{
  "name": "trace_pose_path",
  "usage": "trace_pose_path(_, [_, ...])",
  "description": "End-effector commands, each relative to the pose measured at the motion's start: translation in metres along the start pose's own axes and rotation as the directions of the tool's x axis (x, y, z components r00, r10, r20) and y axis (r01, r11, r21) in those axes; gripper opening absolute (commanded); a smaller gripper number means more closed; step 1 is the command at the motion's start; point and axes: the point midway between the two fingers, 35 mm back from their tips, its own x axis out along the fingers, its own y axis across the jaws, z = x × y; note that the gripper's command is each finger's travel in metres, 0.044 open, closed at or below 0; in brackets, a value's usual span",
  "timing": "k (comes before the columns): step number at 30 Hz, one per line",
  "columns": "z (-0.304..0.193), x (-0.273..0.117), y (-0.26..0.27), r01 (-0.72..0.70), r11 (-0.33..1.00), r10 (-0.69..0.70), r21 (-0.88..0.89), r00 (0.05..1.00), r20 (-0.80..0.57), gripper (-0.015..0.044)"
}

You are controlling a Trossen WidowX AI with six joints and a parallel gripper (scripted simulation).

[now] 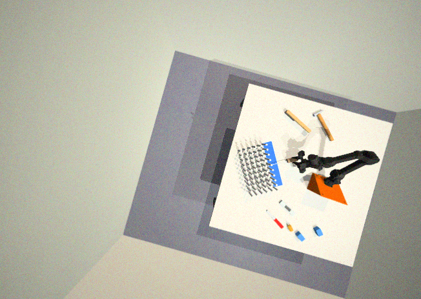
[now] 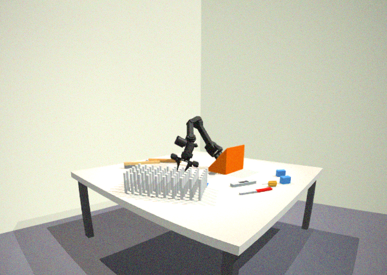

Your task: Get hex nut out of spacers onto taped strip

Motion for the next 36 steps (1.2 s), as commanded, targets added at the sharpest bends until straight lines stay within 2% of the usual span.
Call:
trace_pose_path(1, [-0.001, -0.002, 0.000, -0.002, 1.000, 0.002, -0.005, 1.000, 0.007, 0.0000])
trace_pose_path(36, [-0.015, -0.009, 0.000, -0.003, 1.000, 0.003, -0.006, 1.000, 0.006, 0.0000])
